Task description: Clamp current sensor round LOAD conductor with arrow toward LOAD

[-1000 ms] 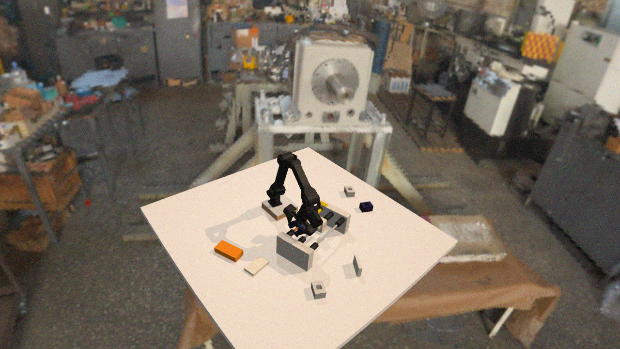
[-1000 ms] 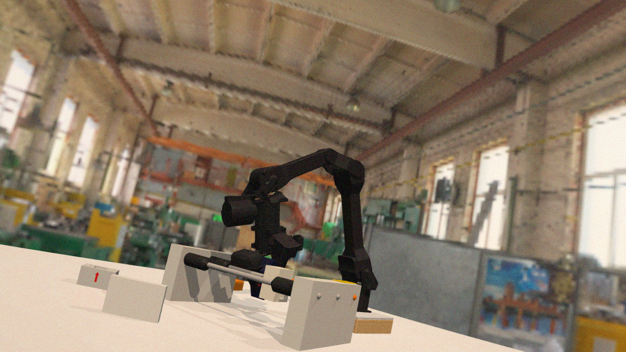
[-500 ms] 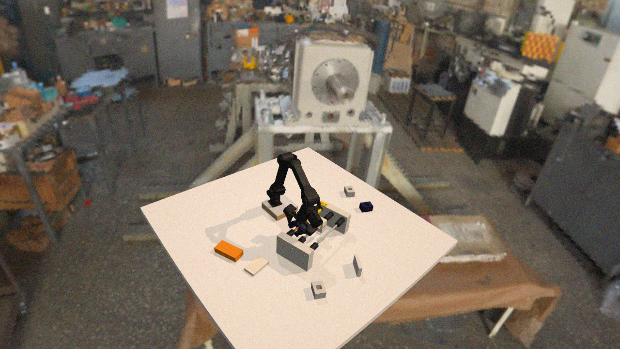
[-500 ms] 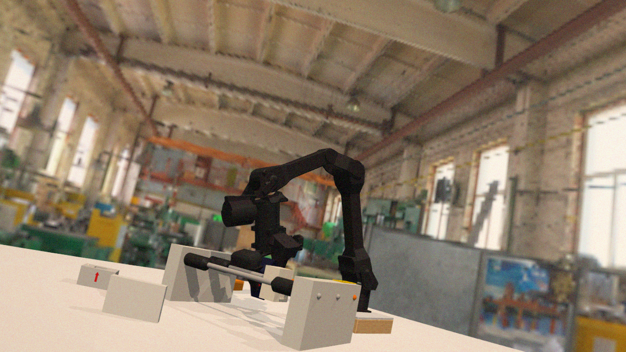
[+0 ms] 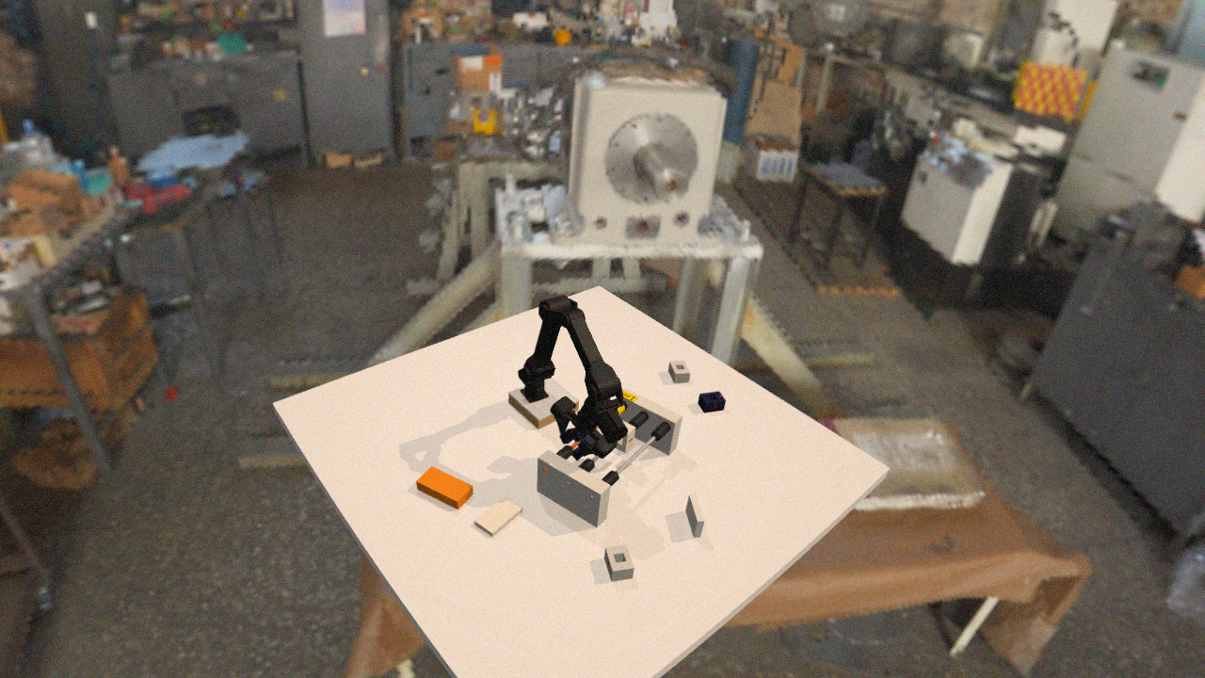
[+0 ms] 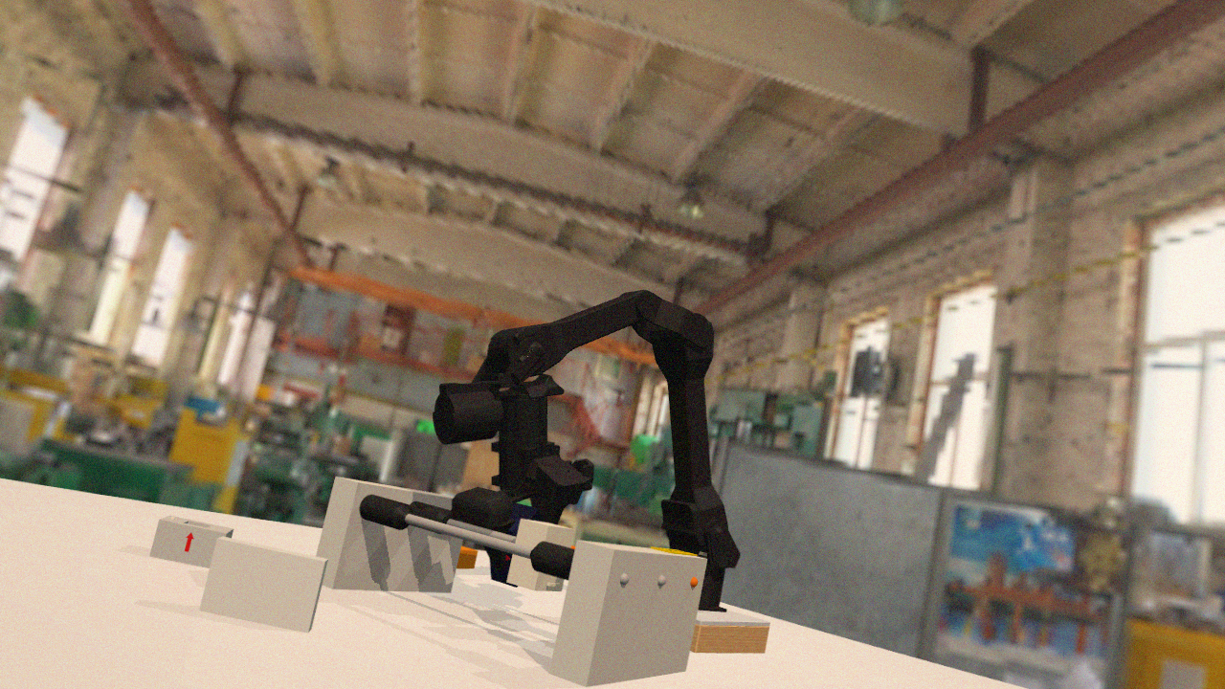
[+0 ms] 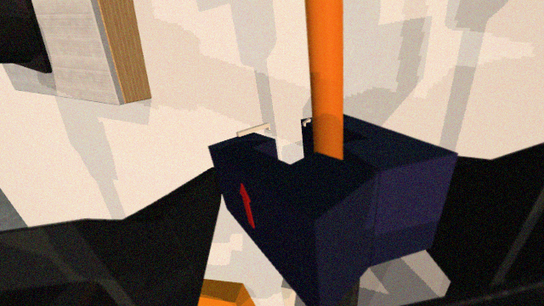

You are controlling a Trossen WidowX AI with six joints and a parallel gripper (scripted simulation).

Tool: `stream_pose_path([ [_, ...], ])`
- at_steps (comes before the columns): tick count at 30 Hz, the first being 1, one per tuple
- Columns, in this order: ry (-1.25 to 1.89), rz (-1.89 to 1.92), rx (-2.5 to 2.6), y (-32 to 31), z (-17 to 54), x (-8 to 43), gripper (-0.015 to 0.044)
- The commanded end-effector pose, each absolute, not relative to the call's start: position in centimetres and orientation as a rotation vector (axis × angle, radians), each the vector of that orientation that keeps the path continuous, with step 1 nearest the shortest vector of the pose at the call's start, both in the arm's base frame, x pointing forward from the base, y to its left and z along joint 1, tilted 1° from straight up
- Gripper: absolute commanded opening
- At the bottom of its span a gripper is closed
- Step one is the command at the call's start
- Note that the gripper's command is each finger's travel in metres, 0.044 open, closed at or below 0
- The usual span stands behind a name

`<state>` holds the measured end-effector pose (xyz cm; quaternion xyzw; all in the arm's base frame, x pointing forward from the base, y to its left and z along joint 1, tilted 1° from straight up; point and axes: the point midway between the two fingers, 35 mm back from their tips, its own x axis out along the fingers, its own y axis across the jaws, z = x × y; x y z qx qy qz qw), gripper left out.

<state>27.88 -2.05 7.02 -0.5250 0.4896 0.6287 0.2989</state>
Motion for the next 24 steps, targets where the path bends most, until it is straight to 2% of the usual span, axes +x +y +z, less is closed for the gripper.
stream_pose_path([
  [1, 1.312, 1.675, -1.389, -2.2, 7.2, 27.6, 0.0000],
  [8, 1.264, 1.643, -1.407, -2.0, 7.2, 27.9, 0.0000],
  [20, 1.008, 1.451, -1.510, -2.0, 8.6, 27.8, 0.0000],
  [24, 1.054, 1.484, -1.490, -2.0, 8.3, 28.0, 0.0000],
])
